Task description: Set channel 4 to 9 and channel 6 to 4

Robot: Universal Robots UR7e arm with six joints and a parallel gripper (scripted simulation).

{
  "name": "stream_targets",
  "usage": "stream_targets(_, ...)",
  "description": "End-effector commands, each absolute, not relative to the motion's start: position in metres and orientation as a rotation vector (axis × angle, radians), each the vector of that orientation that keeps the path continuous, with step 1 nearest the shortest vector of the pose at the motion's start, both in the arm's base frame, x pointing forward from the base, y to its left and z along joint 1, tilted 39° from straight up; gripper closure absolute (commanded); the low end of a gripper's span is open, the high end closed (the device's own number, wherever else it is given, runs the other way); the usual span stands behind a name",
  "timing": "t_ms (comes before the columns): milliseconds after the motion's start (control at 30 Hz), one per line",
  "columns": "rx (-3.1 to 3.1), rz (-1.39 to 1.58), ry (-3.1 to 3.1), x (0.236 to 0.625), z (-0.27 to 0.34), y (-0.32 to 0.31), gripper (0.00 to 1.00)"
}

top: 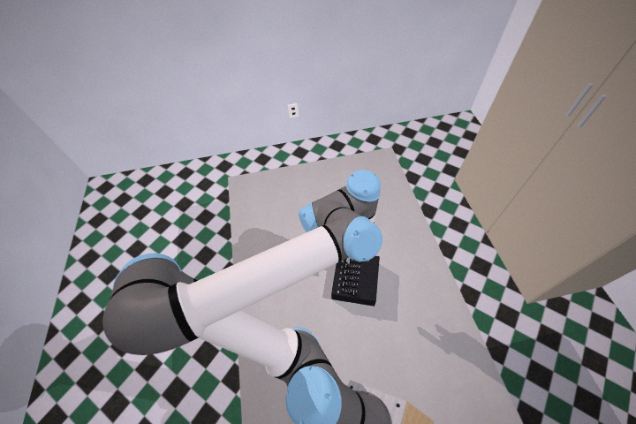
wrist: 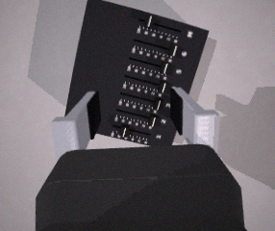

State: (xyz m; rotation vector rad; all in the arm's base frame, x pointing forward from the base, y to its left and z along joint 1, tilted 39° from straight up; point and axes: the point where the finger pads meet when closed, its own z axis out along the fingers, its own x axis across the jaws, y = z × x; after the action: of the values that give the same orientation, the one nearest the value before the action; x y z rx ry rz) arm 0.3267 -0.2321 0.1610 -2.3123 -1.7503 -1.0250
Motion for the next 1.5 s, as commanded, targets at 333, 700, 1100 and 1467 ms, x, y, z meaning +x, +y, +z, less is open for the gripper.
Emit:
stream_targets(333, -2.485, -0.961, -1.302, 0.335, 0.156, -0.214, 0.00)
stream_targets(700, -2.589, -0.875, -0.841, 0.344, 0.152, -0.199, 0.00)
stream_targets(1100, -2.613, -0.720, -0.172, 0.361, 0.147, -0.179, 0.00)
stream_targets(1467, -2.552, -0.601, 0.255, 0.372, 0.142, -0.168, 0.00)
